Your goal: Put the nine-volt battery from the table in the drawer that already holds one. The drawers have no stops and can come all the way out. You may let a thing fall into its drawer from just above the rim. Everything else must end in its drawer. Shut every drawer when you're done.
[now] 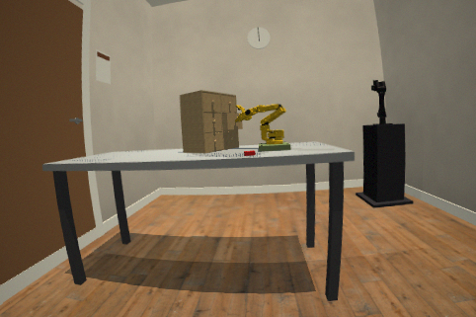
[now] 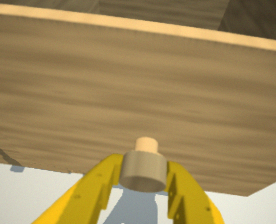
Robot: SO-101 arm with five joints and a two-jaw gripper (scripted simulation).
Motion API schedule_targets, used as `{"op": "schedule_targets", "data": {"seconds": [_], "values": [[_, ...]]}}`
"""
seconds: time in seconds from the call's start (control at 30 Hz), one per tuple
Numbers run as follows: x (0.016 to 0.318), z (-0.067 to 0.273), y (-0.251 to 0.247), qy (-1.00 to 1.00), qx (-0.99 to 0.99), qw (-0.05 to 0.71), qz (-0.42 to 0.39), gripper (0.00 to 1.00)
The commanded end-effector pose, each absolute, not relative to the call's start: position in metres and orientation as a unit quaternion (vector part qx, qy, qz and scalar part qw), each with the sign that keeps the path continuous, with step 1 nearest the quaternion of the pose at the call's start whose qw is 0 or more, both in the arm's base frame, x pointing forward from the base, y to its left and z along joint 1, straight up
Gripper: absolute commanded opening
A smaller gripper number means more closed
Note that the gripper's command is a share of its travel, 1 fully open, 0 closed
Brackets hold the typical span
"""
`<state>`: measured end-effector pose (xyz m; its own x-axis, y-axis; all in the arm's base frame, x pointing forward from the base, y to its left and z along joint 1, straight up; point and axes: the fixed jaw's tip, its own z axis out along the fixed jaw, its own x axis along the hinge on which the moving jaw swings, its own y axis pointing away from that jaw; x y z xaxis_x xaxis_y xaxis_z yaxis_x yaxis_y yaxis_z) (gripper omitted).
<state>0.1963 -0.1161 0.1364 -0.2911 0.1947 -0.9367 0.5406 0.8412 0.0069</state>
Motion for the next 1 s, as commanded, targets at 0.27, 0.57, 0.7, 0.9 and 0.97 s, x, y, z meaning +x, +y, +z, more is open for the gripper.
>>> {"op": "schedule_targets", "data": {"seconds": [0.27,0.57,0.7,0.9,0.97], "values": [[0.1927,0.1372,-0.1148,0.786,0.233,0.550,-0.160,0.00],[0.1921,0.1373,-0.1145,0.786,0.233,0.550,-0.160,0.00],[0.1899,0.1374,-0.1133,0.786,0.233,0.550,-0.161,0.00],[0.1865,0.1374,-0.1115,0.786,0.234,0.550,-0.161,0.00],[0.1854,0.1374,-0.1109,0.786,0.234,0.550,-0.161,0.00]]}}
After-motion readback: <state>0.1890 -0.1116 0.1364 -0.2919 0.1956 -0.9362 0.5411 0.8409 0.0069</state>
